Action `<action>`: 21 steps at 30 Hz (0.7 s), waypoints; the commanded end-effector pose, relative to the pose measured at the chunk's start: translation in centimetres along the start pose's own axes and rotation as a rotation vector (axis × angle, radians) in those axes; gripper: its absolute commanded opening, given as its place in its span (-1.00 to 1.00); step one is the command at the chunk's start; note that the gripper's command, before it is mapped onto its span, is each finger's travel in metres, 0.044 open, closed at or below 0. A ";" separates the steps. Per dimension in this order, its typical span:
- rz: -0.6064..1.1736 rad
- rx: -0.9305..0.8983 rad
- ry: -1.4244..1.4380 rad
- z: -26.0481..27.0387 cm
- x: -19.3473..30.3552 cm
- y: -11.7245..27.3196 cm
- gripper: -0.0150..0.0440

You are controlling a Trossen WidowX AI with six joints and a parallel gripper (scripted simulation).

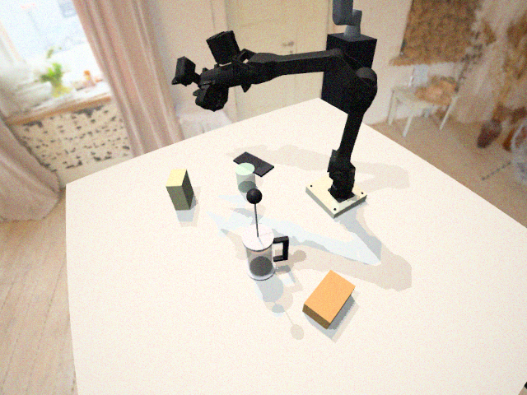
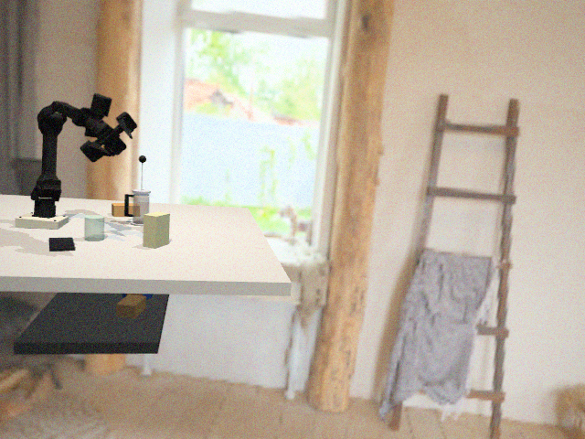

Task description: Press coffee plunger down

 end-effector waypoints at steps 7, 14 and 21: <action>-0.166 0.040 -0.295 -3.1 -3.9 3.6 1.00; -0.484 -0.028 -0.806 -6.4 -9.2 11.2 1.00; -0.714 -0.218 -1.169 -7.2 -11.7 17.8 1.00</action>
Point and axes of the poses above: the point midway between the two fingers, 35 mm back from their tips, its own y axis back along the fingers, its own z axis across the jaws, x = y × z, the point moved 10 cm from there along y, back along the fingers, and after that the axes turned 6 degrees about -y, right-handed, at the moved point
